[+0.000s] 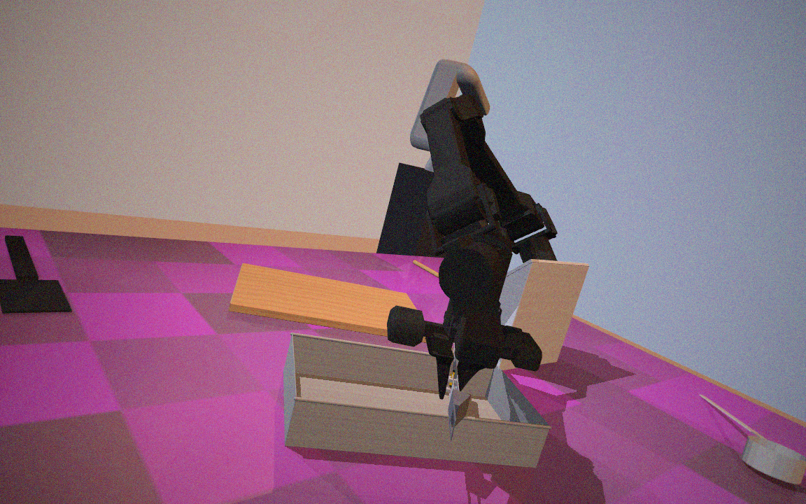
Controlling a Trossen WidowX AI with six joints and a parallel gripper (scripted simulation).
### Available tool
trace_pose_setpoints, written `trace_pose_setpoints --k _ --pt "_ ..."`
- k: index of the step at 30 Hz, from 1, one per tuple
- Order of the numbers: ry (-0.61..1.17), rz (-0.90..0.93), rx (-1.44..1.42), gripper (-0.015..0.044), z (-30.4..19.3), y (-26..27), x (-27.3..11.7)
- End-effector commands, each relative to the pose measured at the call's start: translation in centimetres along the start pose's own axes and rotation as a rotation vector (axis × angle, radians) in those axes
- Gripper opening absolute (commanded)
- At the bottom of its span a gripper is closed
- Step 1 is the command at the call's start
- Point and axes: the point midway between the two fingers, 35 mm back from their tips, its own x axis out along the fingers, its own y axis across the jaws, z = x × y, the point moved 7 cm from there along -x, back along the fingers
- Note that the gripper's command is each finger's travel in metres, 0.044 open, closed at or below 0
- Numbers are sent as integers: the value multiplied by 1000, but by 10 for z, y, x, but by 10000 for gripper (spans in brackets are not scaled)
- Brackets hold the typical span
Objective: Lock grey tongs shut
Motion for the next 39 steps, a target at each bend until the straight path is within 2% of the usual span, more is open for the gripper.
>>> trace_pose_setpoints --k 1,15,39 --pt "-25 -15 4 -150 3 -1 -37" --pt "-20 -14 -39 -150 -2 -7 -37" --pt "-31 -18 -571 -150 -82 -93 -41"
